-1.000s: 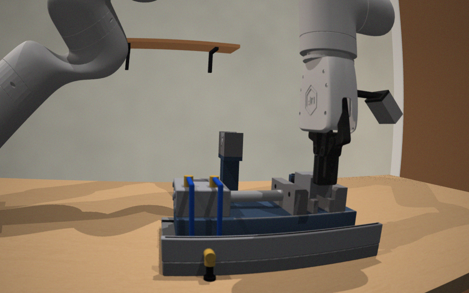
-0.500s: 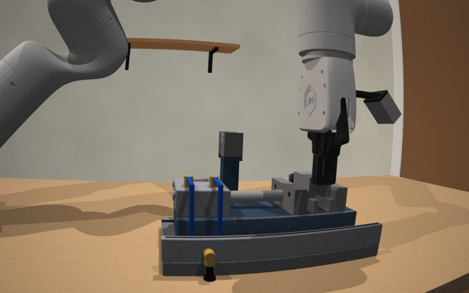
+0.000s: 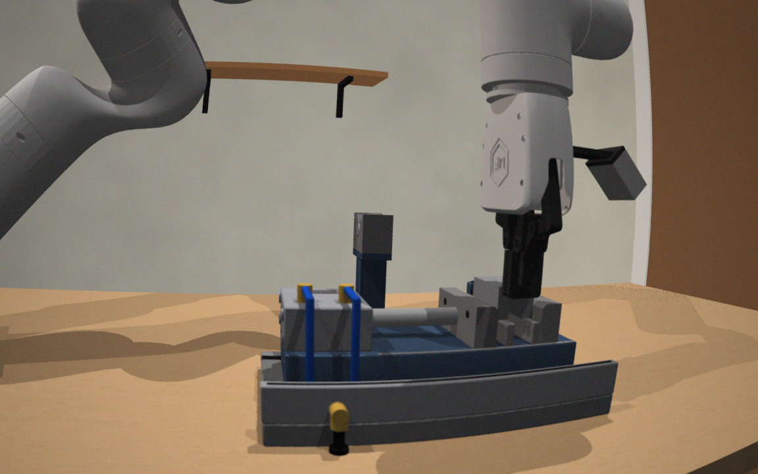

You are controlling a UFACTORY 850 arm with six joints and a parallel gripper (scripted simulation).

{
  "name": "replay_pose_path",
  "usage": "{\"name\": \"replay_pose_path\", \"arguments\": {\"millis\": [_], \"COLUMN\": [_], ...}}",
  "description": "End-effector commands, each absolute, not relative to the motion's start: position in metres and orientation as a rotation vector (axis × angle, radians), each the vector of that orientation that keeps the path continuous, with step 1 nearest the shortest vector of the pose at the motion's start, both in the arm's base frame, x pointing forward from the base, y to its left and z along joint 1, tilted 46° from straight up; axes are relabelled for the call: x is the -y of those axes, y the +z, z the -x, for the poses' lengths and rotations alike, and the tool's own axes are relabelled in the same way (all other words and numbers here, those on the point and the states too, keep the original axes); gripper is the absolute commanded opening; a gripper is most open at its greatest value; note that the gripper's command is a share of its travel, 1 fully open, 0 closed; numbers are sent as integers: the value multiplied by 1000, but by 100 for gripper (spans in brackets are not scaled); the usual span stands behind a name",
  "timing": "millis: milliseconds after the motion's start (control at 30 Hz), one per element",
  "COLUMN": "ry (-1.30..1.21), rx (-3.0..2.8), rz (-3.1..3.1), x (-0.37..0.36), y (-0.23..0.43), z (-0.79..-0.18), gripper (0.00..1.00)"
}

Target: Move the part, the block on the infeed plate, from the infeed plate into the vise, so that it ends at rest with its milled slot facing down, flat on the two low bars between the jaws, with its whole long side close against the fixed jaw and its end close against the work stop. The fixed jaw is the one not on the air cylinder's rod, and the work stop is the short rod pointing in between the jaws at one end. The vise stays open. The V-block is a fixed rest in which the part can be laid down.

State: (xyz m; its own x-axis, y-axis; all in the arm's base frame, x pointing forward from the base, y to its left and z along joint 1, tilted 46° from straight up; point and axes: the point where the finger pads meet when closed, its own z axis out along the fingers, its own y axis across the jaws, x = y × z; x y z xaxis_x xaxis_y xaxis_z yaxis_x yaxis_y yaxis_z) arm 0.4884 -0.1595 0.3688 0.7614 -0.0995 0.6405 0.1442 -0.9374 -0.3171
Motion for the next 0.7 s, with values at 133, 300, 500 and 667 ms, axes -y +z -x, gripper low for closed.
{"name": "replay_pose_path", "arguments": {"millis": [133,300,500,667], "ry": [-979,-979,-979,-979], "rx": [34,34,34,34], "rz": [2610,2610,2610,2610], "x": [158,158,157,156], "y": [370,370,371,371], "z": [-488,-488,-488,-488], "gripper": [0,0,0,0]}}
